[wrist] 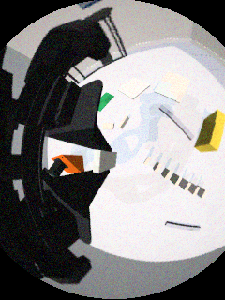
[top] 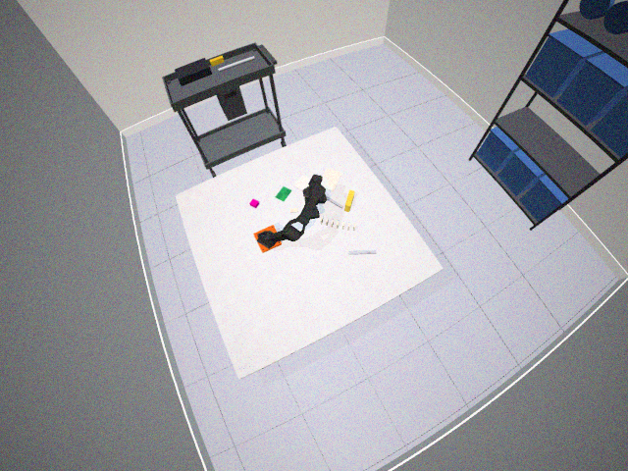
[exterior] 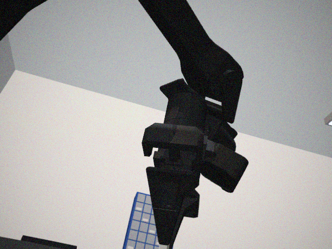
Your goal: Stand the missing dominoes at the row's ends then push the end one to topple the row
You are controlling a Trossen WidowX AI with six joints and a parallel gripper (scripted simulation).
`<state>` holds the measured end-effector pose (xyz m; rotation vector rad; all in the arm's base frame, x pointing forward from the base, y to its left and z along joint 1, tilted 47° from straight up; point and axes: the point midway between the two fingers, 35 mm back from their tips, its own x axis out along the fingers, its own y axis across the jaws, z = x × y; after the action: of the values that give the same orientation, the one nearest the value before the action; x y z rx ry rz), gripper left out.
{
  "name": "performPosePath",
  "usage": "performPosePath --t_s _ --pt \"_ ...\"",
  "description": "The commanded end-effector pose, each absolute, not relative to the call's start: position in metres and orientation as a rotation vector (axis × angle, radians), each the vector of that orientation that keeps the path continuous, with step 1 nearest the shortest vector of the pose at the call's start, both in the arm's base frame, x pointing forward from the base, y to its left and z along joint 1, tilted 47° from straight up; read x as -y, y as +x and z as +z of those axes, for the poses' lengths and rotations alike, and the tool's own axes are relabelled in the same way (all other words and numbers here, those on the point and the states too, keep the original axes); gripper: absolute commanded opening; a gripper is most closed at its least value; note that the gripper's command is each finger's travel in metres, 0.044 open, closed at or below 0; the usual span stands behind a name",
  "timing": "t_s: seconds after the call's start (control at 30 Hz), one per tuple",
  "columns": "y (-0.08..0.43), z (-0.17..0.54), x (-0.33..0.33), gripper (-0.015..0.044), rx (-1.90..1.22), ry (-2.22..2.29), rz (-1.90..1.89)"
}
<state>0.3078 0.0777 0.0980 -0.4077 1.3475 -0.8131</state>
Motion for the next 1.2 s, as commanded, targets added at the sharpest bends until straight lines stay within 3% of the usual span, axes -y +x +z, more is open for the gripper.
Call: performPosePath --t_s 0.0,0.4,1.17 --pt "0.336 0.094 -0.081 0.0107 -1.09 -0.025 -1.107" --pt "0.337 0.091 -0.079 0.0107 -1.09 -0.025 -1.106" --pt "0.343 0.018 -0.001 0.0107 -1.085 -0.025 -1.107"
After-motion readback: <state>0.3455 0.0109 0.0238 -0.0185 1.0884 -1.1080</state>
